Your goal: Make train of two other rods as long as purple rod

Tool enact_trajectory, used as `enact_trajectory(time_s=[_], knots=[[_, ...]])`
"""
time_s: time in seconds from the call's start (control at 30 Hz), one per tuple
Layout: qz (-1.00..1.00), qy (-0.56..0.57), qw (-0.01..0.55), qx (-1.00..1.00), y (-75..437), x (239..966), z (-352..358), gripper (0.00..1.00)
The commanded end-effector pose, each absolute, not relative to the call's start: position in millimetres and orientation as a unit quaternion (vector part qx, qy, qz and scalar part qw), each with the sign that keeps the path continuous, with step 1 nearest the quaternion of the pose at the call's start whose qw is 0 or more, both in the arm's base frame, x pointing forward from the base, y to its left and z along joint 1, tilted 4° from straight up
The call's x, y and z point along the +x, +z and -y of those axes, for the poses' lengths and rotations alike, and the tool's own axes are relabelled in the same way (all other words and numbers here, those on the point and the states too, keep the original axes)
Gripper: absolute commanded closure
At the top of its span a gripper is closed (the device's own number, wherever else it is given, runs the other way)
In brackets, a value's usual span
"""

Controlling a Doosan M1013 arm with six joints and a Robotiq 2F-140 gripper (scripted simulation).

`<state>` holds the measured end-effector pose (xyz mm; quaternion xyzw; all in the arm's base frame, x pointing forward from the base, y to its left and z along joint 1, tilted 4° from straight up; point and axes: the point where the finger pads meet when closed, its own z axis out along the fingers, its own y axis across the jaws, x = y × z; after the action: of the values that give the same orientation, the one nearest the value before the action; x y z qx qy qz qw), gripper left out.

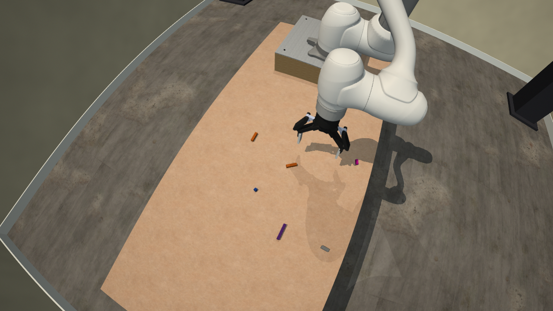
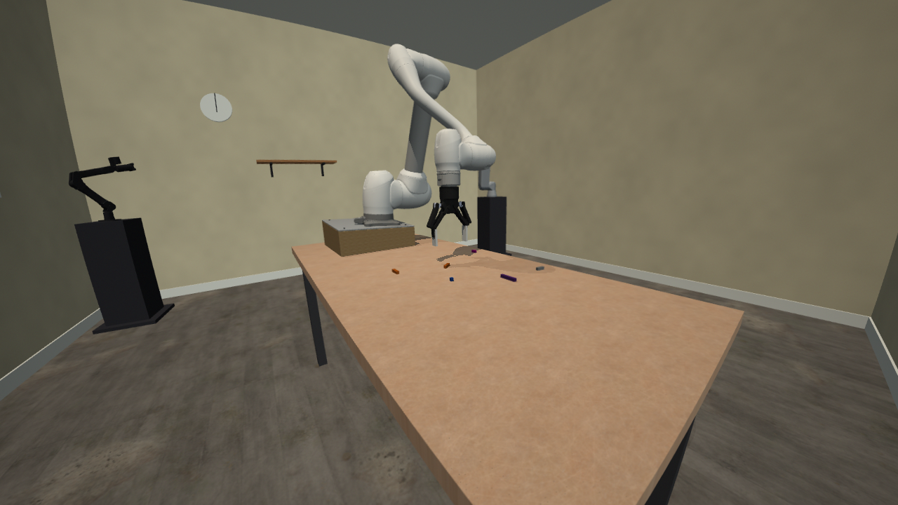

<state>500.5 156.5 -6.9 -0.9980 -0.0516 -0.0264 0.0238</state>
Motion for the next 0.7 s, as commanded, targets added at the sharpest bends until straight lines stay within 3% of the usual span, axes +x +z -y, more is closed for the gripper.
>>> enact_trajectory(time_s=[0.0,0.57,0.67], knots=[[0.052,-0.026,0.024,-0.998,-6.8,500.5,-156.5,0.0],[0.052,-0.026,0.024,-0.998,-6.7,502.0,-156.0,0.0],[0.051,-0.026,0.024,-0.998,-4.6,545.7,-138.1,0.0]])
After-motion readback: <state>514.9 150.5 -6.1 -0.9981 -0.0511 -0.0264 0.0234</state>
